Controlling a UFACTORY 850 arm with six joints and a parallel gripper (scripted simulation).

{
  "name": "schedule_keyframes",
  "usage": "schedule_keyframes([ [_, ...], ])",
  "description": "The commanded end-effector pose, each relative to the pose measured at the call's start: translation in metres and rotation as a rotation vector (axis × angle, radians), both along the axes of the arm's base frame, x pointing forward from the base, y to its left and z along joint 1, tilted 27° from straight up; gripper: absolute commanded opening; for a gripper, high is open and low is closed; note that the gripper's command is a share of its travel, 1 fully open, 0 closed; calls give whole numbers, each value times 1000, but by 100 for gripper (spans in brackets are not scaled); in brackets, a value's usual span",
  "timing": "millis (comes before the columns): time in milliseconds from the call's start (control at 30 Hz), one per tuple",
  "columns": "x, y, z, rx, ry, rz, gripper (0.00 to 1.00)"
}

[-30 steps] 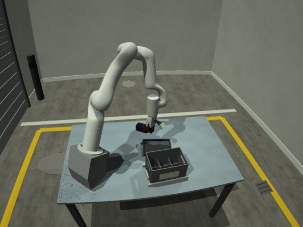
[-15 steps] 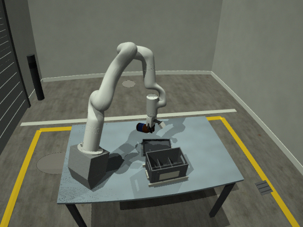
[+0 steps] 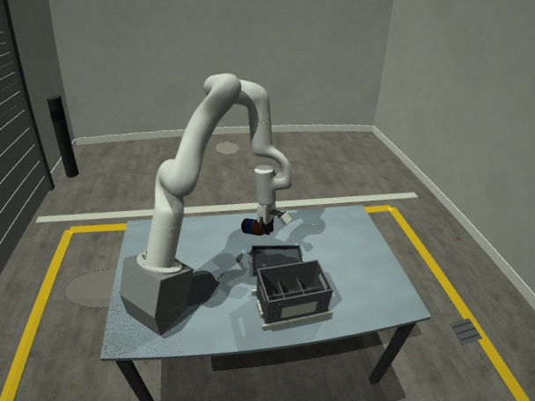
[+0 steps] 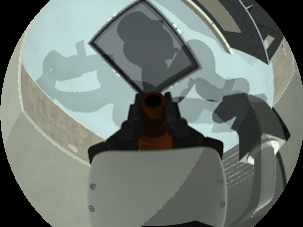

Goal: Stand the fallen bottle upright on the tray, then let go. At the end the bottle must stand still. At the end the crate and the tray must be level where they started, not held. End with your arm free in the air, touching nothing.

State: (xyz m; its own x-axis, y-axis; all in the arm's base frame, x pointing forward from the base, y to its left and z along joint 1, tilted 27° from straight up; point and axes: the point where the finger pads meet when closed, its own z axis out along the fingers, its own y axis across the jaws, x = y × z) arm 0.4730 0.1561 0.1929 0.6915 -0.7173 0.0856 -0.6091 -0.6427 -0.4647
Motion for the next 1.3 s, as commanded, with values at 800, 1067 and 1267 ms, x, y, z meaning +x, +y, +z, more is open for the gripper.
schedule_keyframes([
  [800, -6, -2, -2, -43, -36, -31, 0],
  [1067, -6, -2, -2, -43, -37, -31, 0],
  [1267, -5, 0, -1, -42, -45, -33, 0],
])
